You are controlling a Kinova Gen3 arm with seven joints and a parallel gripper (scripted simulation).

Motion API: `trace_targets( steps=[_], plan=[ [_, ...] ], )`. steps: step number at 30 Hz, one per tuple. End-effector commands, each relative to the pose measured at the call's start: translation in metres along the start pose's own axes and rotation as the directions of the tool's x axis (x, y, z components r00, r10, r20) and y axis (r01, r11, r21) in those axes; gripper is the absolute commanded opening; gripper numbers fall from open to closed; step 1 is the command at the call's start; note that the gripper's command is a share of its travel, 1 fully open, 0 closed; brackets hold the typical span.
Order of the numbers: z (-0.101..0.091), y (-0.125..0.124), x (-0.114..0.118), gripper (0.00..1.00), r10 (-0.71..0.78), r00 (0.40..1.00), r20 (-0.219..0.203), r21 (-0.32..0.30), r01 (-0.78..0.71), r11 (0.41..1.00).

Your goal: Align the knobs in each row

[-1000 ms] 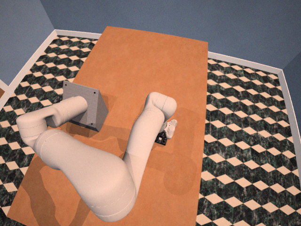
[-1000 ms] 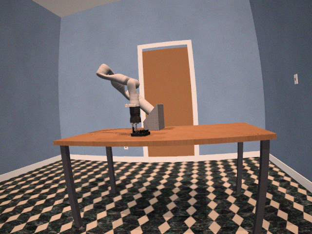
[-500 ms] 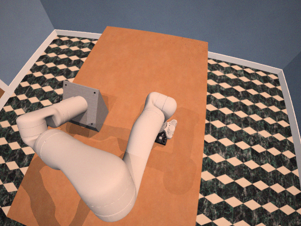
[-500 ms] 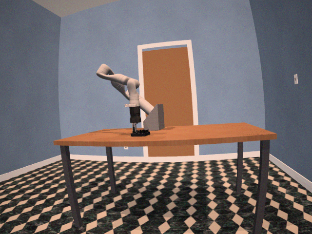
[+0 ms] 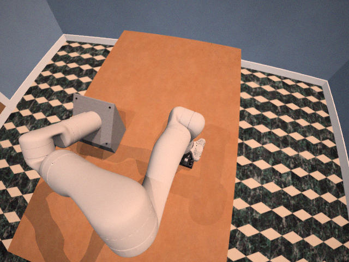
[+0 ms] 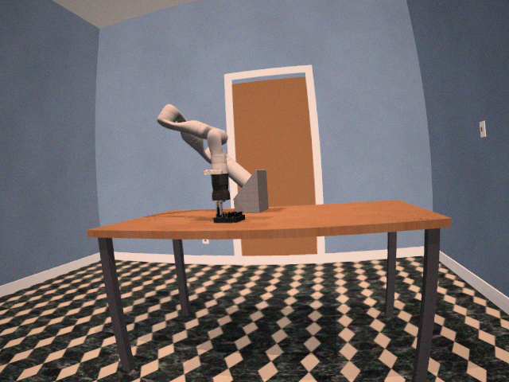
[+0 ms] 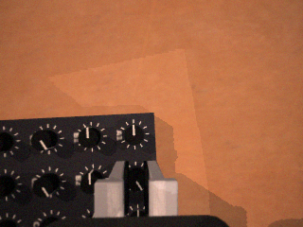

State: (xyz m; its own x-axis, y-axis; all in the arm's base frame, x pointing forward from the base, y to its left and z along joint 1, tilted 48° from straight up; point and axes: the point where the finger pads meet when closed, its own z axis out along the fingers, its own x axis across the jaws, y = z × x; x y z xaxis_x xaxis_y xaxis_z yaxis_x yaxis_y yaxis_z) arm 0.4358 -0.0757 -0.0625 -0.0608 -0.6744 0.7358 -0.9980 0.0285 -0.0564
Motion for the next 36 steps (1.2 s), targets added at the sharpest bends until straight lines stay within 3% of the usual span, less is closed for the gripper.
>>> trace_targets(
  steps=[1, 36],
  plan=[
    [-0.0009, -0.0005, -0.0004, 0.30, 0.000, 1.000, 0.001, 0.002, 0.000, 1.000],
    [-0.0009, -0.0005, -0.0004, 0.30, -0.044, 0.999, 0.001, 0.002, 0.044, 0.999]
  ],
)
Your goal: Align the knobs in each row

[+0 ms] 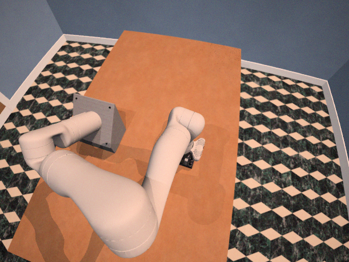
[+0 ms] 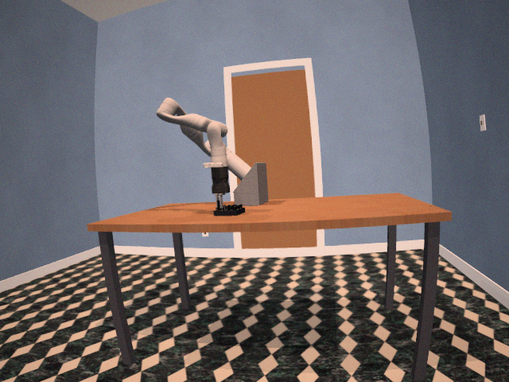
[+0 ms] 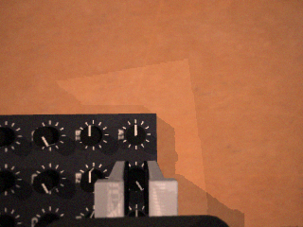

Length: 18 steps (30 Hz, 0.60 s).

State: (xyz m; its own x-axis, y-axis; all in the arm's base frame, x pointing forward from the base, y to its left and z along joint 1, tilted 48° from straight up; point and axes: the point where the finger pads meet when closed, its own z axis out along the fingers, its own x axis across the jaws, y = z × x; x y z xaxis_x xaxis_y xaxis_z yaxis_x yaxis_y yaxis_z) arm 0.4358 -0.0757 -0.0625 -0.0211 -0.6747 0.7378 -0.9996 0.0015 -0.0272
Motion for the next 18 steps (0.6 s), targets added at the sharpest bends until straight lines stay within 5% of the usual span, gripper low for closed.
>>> trace_targets(
  steps=[1, 18],
  plan=[
    [-0.0009, -0.0006, -0.0003, 0.30, -0.009, 1.000, 0.001, 0.002, 0.009, 1.000],
    [-0.0009, -0.0006, -0.0003, 0.30, -0.117, 0.993, 0.001, 0.002, 0.117, 0.993]
  ],
)
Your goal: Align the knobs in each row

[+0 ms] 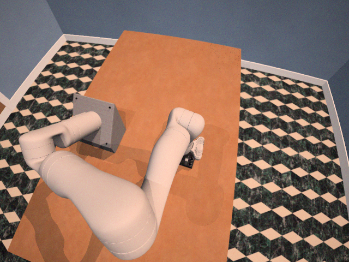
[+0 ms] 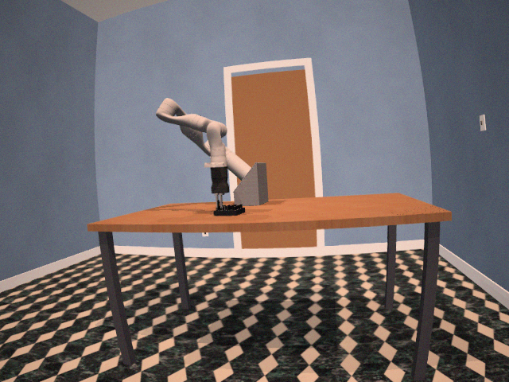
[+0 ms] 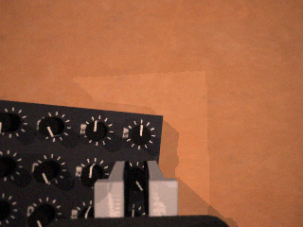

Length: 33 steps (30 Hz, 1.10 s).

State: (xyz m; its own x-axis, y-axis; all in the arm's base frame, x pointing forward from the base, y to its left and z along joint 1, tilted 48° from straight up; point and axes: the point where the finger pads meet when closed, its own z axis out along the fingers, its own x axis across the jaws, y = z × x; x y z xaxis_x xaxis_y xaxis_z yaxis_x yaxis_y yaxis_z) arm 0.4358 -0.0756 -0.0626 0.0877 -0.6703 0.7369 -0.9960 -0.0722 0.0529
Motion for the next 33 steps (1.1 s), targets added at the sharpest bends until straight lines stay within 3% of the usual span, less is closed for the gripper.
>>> trace_targets(
  steps=[1, 17, 33],
  plan=[
    [-0.0009, -0.0006, -0.0002, 0.30, -0.018, 1.000, 0.002, 0.001, 0.018, 1.000],
    [-0.0009, -0.0006, -0.0002, 0.30, -0.184, 0.983, 0.002, 0.002, 0.184, 0.983],
    [-0.0009, -0.0006, -0.0002, 0.30, -0.386, 0.922, 0.001, 0.002, 0.386, 0.922]
  ],
)
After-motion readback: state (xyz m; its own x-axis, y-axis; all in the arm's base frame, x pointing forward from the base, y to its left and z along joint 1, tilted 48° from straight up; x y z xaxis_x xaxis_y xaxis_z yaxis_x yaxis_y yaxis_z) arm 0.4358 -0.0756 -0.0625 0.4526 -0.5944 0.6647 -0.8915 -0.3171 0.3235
